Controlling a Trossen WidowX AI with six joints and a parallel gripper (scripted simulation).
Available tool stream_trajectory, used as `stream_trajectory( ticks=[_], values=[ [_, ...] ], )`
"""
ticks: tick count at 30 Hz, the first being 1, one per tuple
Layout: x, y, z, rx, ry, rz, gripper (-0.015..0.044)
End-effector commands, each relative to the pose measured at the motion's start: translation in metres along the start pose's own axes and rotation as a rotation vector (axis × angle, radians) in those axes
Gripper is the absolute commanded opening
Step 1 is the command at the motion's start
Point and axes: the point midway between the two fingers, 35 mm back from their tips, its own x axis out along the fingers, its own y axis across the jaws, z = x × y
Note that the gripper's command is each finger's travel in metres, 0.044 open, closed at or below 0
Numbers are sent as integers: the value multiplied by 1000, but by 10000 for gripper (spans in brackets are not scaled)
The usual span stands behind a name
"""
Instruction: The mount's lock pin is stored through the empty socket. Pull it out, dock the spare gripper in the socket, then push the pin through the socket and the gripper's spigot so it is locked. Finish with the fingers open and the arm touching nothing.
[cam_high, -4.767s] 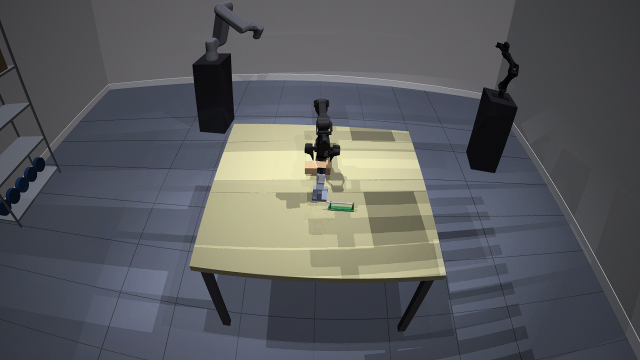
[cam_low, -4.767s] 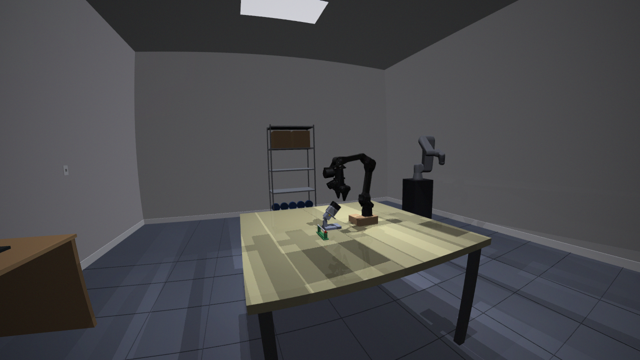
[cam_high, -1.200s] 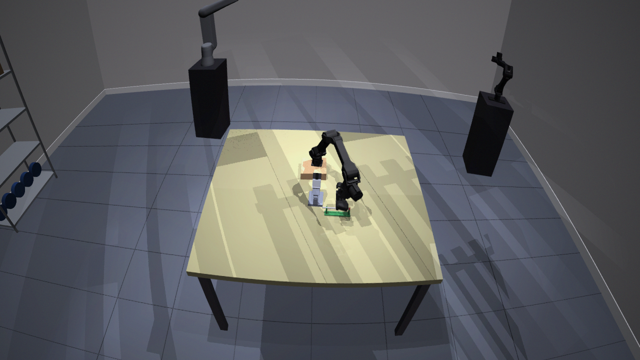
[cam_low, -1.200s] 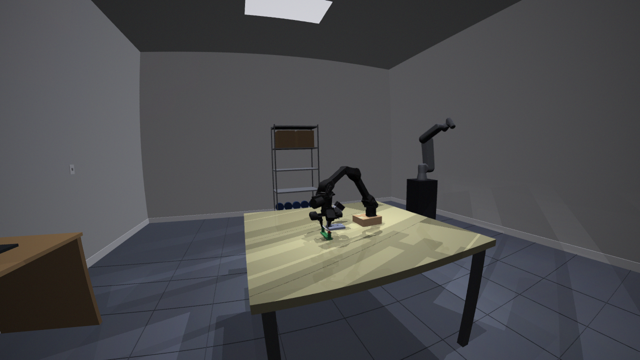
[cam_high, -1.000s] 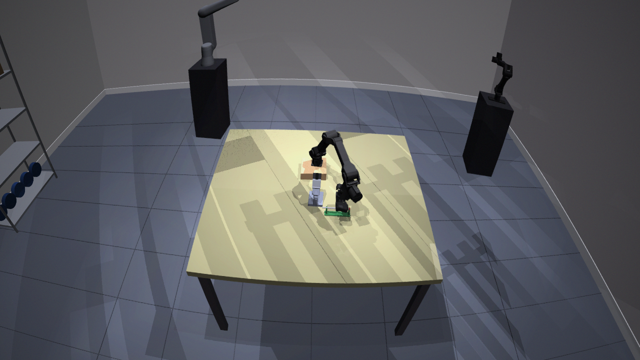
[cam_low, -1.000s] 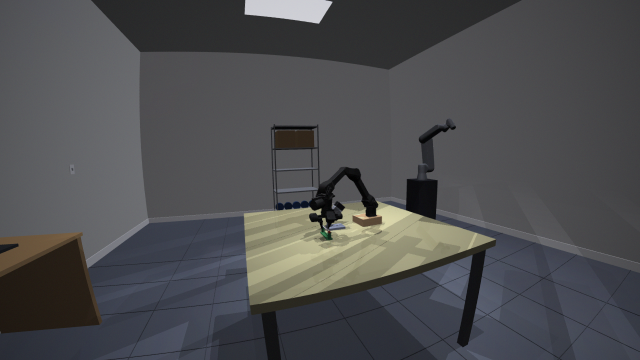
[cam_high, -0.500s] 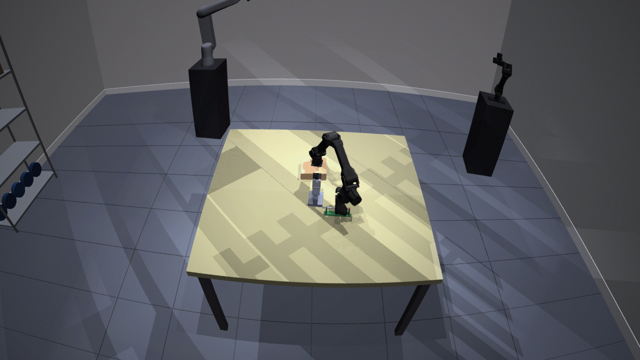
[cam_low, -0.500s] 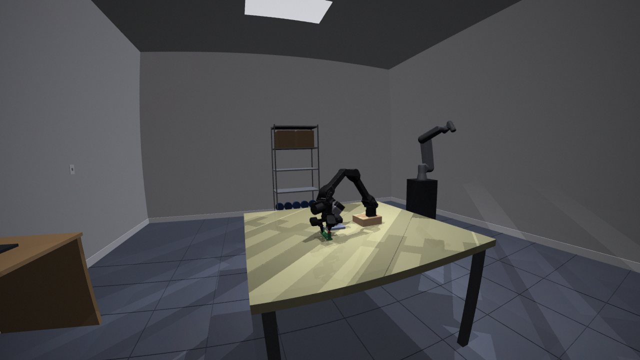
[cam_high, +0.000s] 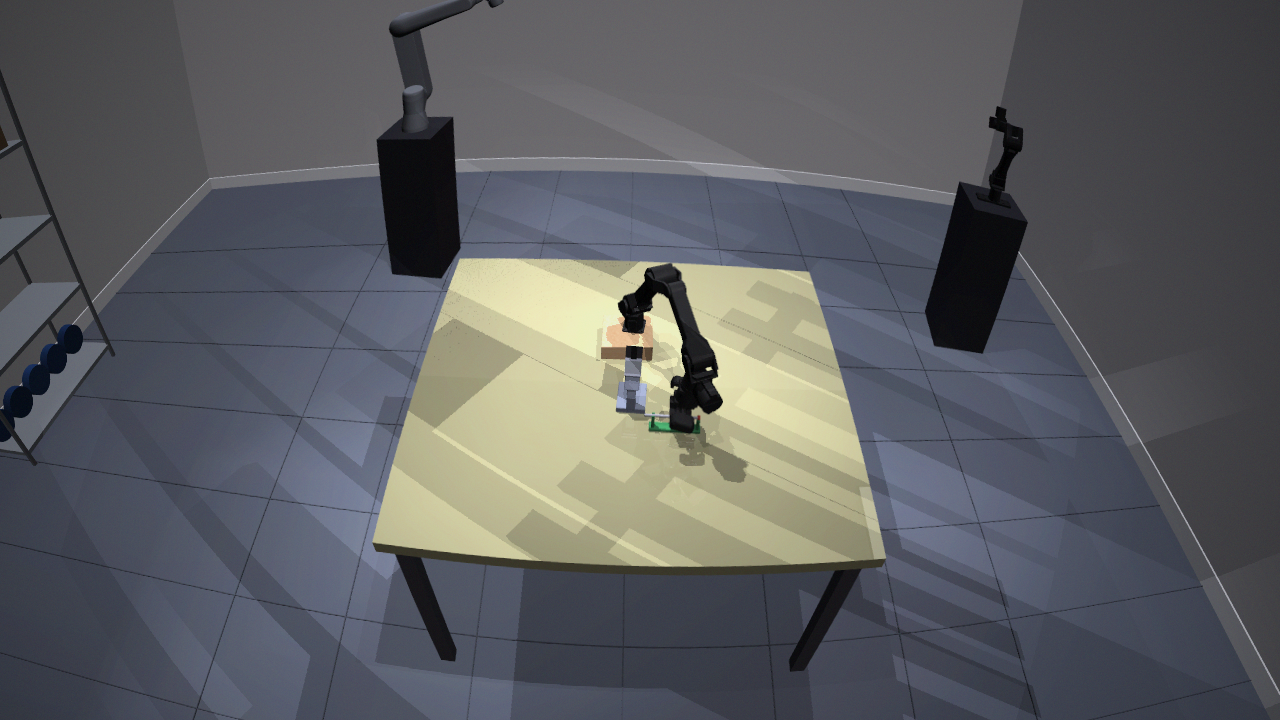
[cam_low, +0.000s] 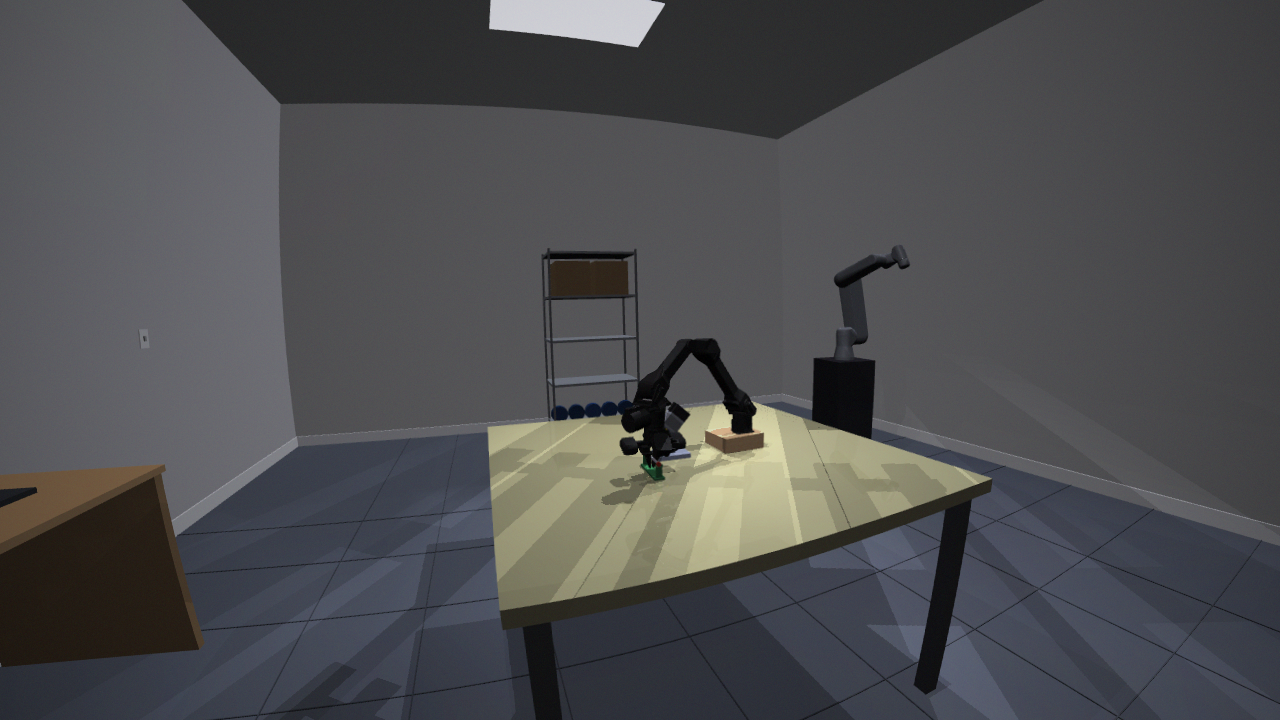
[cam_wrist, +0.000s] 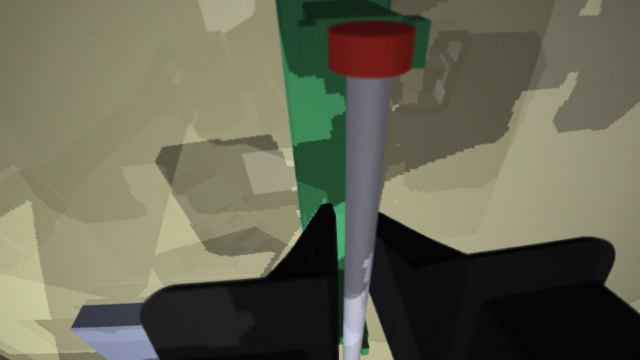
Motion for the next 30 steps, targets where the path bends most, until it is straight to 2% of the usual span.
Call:
stream_trajectory(
  ticks=[1,11,30],
  values=[
    [0,-1,-1,-5,3,-3,0],
    [-5,-1,-2,-5,3,-3,0],
    [-65,0,-18,-5,3,-3,0]
  ],
)
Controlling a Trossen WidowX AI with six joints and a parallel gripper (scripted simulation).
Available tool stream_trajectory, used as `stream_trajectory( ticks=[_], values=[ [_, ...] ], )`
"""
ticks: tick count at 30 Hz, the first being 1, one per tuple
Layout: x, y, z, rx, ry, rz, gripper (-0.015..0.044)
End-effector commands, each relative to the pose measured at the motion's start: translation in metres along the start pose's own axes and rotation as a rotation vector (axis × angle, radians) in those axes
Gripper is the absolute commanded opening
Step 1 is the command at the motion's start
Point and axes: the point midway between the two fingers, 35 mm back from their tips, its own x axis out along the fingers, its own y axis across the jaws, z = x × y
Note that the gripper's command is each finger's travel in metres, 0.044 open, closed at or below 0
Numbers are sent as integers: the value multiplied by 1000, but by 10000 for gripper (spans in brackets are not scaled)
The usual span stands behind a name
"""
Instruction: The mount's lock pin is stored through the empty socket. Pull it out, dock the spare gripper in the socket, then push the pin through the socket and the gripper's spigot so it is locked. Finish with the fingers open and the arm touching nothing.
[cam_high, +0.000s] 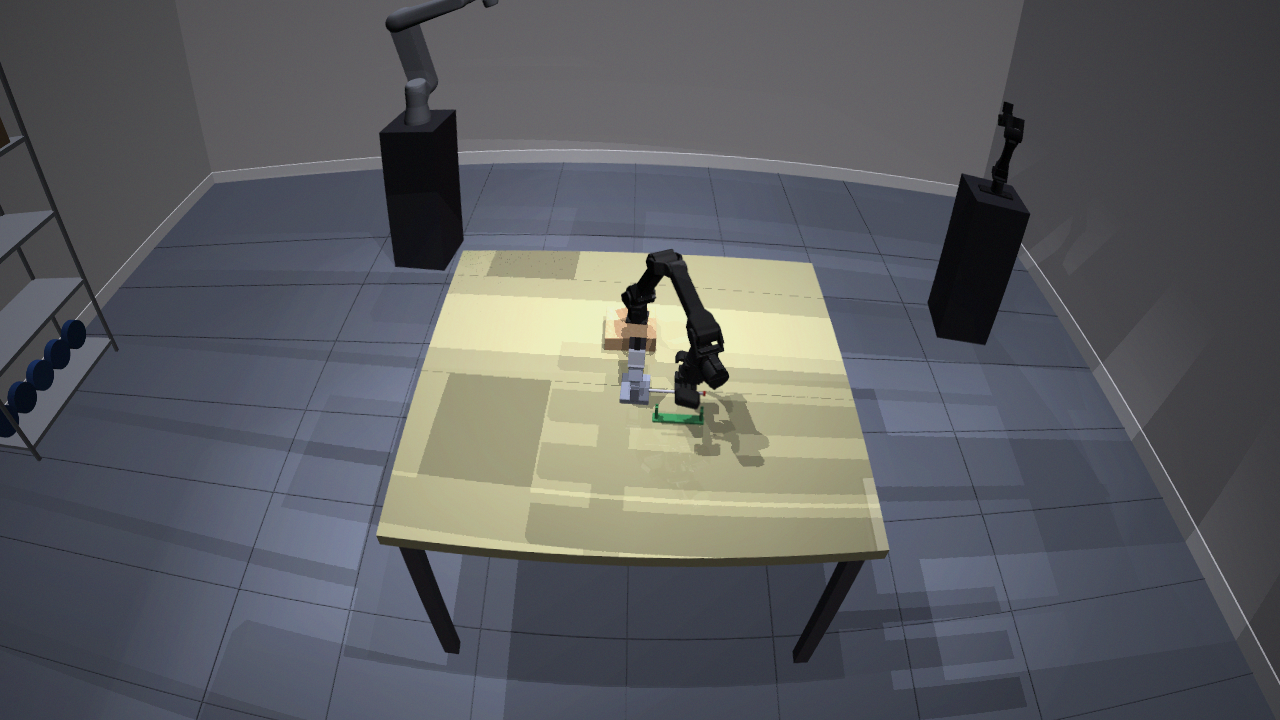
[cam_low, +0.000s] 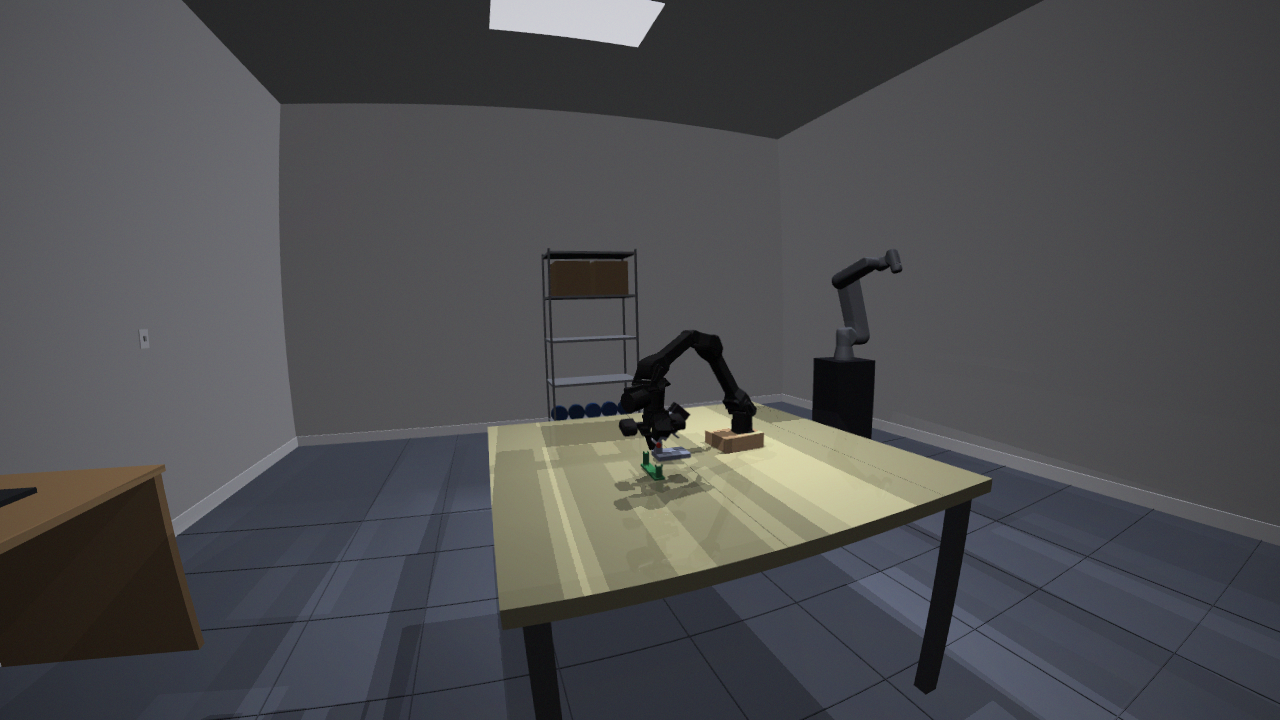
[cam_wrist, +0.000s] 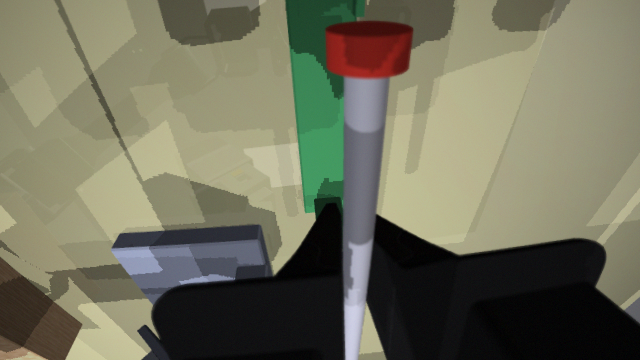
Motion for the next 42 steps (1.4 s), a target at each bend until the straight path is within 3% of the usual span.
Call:
stream_trajectory(
  ticks=[1,15,42],
  values=[
    [-12,0,-3,4,-1,-9,0],
    [-7,2,-2,6,-2,-1,0],
    [-30,78,-10,12,-9,17,0]
  ],
)
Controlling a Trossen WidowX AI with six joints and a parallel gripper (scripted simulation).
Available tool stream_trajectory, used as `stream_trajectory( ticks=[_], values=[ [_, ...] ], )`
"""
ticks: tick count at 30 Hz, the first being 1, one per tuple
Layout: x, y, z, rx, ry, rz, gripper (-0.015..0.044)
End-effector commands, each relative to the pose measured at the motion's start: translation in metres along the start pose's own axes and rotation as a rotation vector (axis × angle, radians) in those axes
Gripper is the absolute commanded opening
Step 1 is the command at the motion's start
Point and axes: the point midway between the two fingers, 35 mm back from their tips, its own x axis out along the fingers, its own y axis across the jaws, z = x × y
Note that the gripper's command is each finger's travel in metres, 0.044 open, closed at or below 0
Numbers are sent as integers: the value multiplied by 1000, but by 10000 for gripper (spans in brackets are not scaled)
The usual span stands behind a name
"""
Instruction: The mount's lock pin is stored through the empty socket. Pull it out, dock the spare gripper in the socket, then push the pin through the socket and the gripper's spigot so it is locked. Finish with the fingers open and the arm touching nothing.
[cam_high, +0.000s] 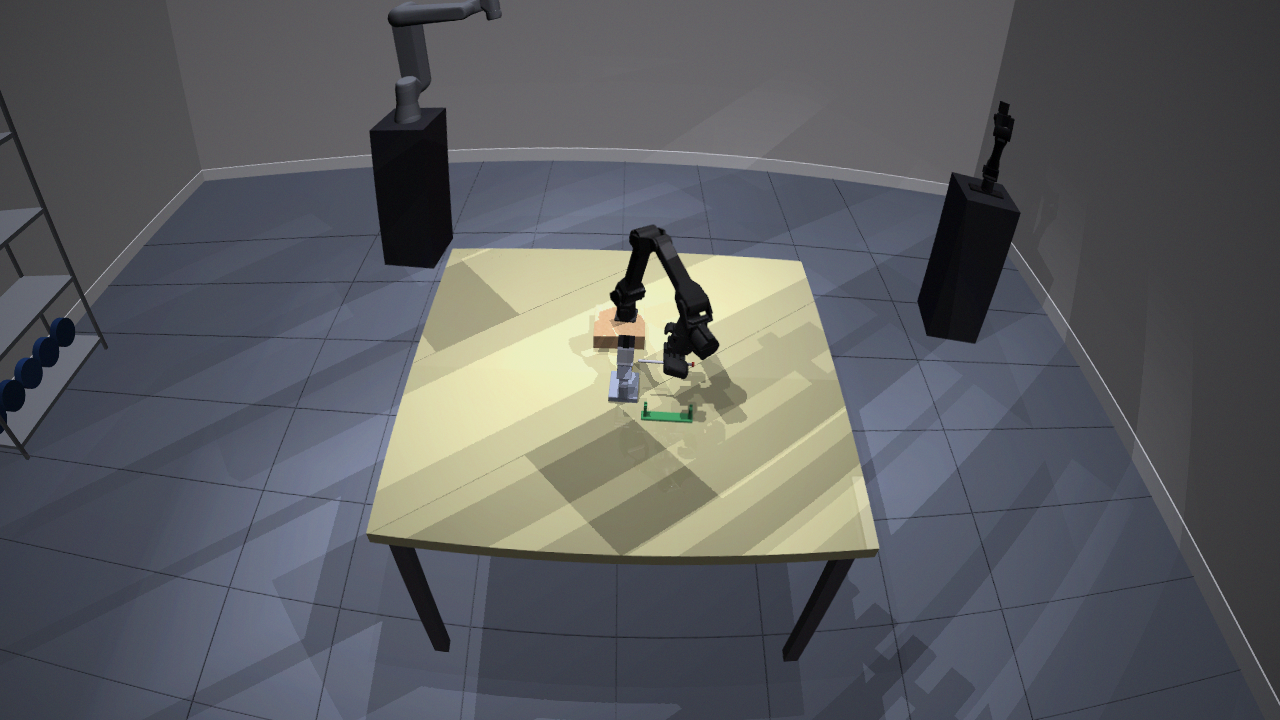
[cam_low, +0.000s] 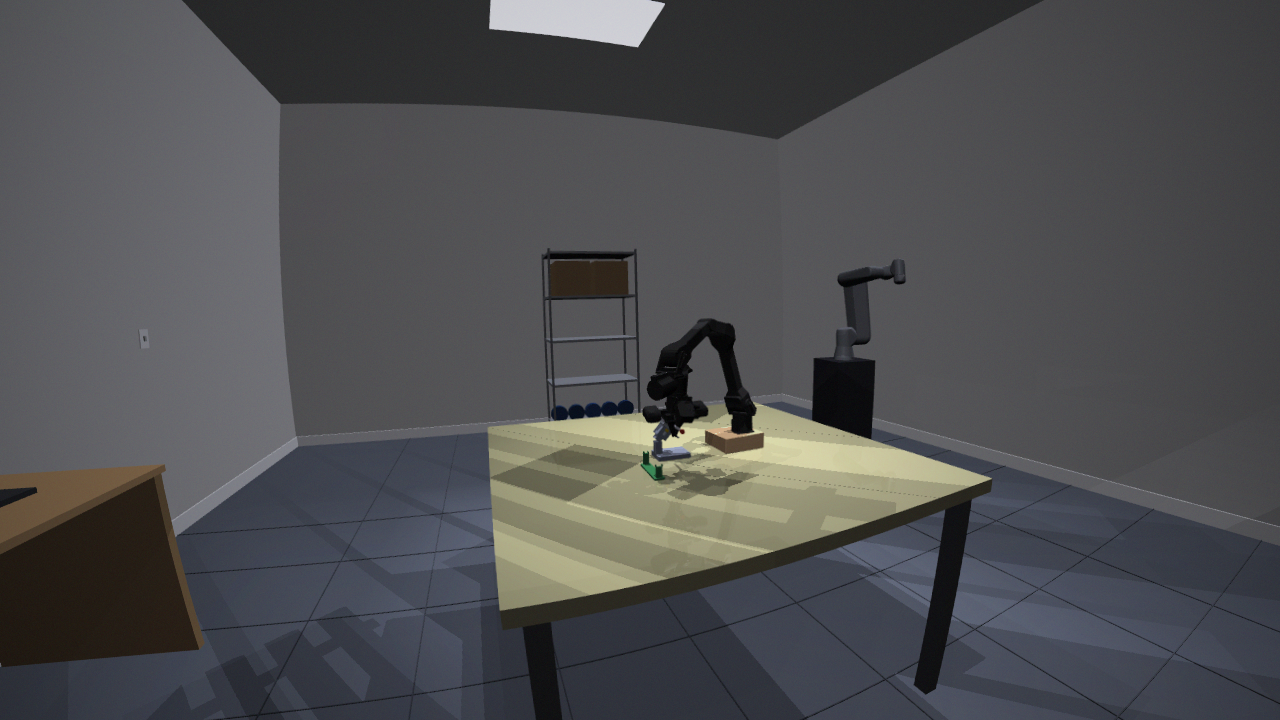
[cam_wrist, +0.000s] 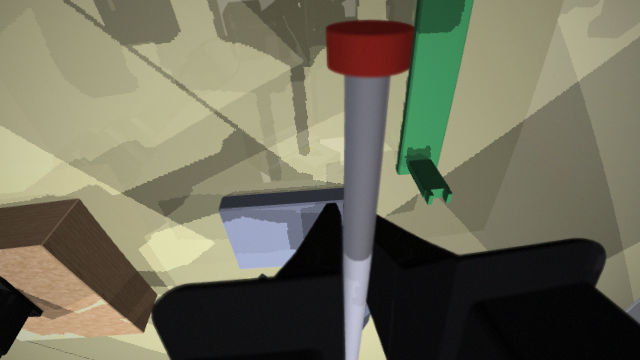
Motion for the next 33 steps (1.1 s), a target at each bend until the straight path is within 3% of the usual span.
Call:
stream_trajectory(
  ticks=[1,16,33],
  values=[
    [-1,5,0,6,-6,-2,0],
    [52,4,14,8,-6,-2,0],
    [50,3,1,8,-7,2,0]
  ],
)
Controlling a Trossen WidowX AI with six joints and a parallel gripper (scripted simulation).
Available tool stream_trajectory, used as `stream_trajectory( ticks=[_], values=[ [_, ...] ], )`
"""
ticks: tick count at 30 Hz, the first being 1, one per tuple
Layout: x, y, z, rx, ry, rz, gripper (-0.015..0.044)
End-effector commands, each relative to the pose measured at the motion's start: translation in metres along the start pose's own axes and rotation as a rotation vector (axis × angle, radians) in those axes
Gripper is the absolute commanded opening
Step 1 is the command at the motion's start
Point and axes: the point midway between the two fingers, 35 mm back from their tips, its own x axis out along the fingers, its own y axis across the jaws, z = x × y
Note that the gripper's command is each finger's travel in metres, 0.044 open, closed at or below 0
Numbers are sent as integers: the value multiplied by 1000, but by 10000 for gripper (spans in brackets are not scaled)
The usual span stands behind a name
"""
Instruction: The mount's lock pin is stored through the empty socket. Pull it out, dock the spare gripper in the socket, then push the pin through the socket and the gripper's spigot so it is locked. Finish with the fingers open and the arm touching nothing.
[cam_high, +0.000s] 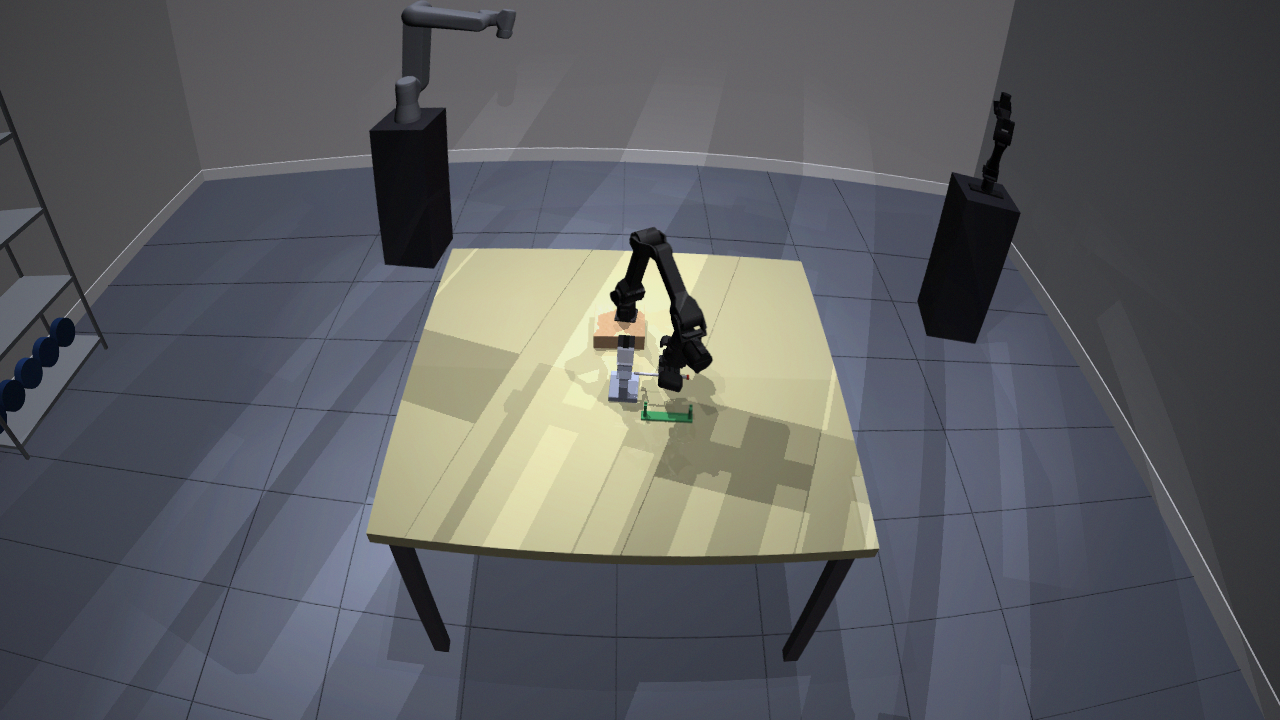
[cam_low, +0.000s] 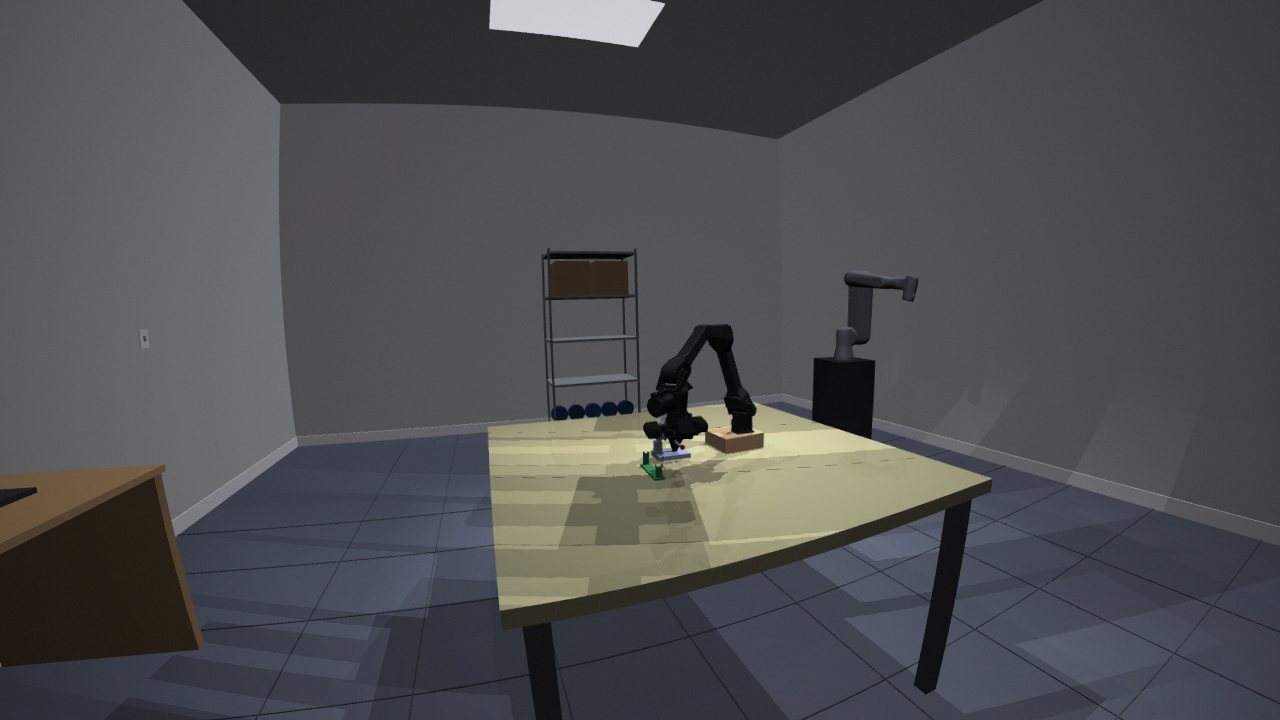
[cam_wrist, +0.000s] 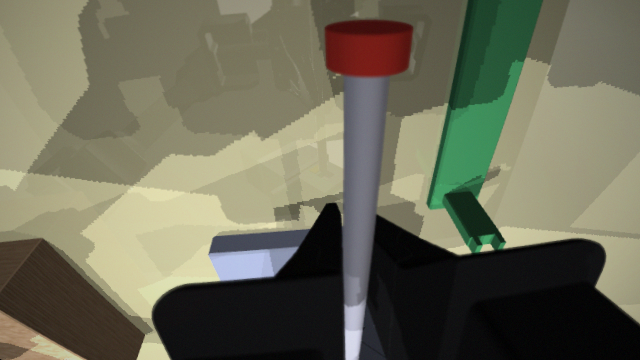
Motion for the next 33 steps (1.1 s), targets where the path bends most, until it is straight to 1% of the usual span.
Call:
stream_trajectory(
  ticks=[1,33],
  values=[
    [-1,-1,-4,-2,-4,-2,0],
    [5,-1,-24,-4,-5,6,0]
  ],
)
